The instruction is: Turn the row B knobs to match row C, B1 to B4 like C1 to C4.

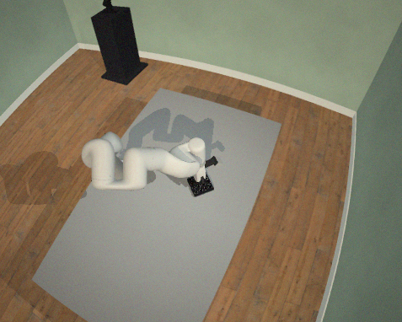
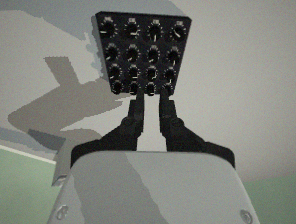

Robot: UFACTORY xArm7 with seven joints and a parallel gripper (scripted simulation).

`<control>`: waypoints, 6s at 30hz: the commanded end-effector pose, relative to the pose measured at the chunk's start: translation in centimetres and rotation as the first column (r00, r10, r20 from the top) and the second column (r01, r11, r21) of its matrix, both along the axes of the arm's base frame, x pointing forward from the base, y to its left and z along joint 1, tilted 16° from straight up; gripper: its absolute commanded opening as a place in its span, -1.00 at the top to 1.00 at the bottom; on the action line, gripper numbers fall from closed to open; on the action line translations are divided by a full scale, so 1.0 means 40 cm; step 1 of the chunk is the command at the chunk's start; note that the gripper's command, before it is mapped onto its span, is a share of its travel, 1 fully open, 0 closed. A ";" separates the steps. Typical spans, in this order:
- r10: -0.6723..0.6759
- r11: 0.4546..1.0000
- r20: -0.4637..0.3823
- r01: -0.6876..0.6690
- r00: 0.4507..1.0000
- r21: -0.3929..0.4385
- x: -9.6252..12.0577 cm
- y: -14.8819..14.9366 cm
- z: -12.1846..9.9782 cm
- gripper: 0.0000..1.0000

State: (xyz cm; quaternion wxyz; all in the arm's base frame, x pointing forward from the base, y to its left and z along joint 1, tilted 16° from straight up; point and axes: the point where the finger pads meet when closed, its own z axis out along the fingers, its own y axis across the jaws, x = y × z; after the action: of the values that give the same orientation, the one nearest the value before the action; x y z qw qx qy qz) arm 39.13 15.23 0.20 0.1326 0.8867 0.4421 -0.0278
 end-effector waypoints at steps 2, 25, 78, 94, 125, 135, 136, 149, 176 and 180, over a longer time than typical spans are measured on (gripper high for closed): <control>0.002 1.000 0.003 -0.002 1.000 0.002 0.003 0.000 -0.009 0.61; 0.002 1.000 0.003 -0.002 1.000 0.002 0.008 -0.015 -0.068 0.61; 0.002 1.000 0.003 -0.002 1.000 0.002 0.010 -0.021 -0.091 0.61; 0.002 1.000 0.003 -0.002 1.000 0.002 0.010 -0.023 -0.098 0.61; 0.002 1.000 0.003 -0.002 1.000 0.002 0.012 -0.029 -0.120 0.61; 0.002 1.000 0.003 -0.002 1.000 0.002 0.012 -0.029 -0.120 0.61; 0.002 1.000 0.003 -0.002 1.000 0.002 0.012 -0.029 -0.120 0.61; 0.002 1.000 0.003 -0.002 1.000 0.002 0.012 -0.029 -0.120 0.61; 0.002 1.000 0.003 -0.002 1.000 0.002 0.012 -0.029 -0.120 0.84; 0.002 1.000 0.003 -0.002 1.000 0.002 0.012 -0.029 -0.120 0.84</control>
State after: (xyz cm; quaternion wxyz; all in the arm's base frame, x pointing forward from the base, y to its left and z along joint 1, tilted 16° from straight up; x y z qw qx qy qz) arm 39.51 13.94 -4.70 0.1326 0.8867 0.4421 -0.0276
